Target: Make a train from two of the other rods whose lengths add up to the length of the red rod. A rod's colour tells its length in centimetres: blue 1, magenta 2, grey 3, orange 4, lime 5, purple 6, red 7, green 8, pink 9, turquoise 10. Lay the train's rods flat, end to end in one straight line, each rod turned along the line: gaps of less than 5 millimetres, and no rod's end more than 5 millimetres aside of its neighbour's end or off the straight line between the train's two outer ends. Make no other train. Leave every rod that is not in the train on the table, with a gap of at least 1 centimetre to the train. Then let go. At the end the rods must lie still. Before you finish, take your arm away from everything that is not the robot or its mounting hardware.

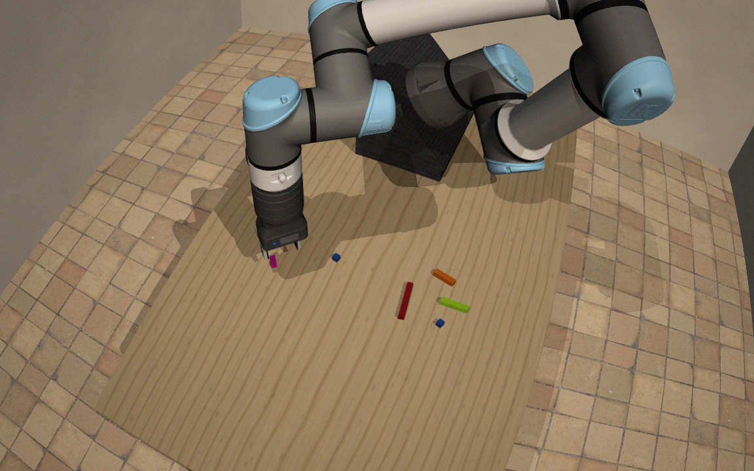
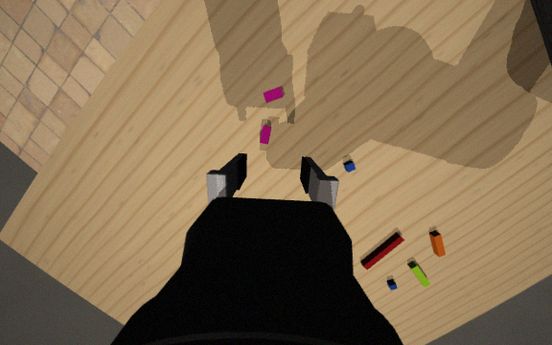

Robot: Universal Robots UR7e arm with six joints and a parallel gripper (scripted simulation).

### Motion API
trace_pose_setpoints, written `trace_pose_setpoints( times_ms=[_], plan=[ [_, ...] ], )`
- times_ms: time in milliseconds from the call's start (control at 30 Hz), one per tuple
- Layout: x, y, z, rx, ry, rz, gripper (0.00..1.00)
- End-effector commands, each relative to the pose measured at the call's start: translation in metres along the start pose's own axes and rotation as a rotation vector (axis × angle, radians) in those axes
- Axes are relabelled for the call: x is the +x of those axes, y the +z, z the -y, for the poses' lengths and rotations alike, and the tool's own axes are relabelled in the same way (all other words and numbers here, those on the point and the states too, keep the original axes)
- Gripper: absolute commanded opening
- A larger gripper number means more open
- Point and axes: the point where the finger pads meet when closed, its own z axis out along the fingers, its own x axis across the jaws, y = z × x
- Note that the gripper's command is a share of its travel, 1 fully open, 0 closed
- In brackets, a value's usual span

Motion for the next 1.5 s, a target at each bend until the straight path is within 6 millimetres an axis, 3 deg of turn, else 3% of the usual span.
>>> trace_pose_setpoints(
  times_ms=[0, 833, 1200, 1467],
  plan=[
    [0.000, -0.001, 0.000, 0.000, 0.000, 0.001, 1.00],
    [0.002, -0.001, -0.001, 0.000, 0.031, 0.001, 1.00],
    [0.009, -0.001, -0.005, 0.000, 0.143, 0.002, 1.00],
    [0.020, -0.002, -0.012, 0.000, 0.329, 0.002, 1.00]
  ],
)
